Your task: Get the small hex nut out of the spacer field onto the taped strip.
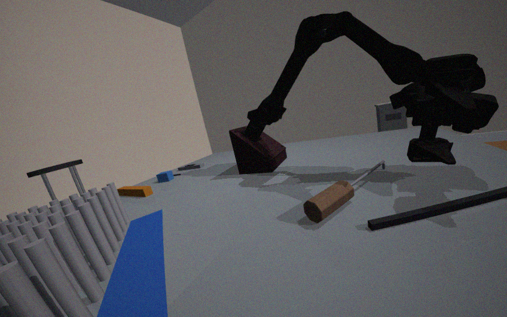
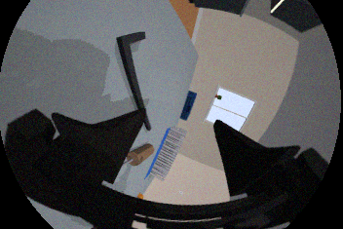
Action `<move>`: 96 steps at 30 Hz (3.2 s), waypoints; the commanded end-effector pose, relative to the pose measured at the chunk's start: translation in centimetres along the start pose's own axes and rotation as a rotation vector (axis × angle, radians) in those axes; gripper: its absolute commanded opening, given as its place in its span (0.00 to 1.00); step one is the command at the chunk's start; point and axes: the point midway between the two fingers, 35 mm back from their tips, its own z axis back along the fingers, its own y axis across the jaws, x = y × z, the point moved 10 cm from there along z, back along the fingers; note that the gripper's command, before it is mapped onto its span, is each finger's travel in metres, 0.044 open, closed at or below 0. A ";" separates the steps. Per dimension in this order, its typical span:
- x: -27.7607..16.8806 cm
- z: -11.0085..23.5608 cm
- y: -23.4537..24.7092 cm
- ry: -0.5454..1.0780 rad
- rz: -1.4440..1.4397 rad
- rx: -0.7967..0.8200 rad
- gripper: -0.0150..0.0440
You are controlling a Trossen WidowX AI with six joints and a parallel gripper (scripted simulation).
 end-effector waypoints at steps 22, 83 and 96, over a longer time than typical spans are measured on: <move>-15.3 -17.5 -6.7 0.252 -0.469 -0.060 1.00; -36.2 -19.4 -11.1 0.293 -0.806 0.184 1.00; -28.9 -17.4 -10.3 -0.056 0.022 0.679 1.00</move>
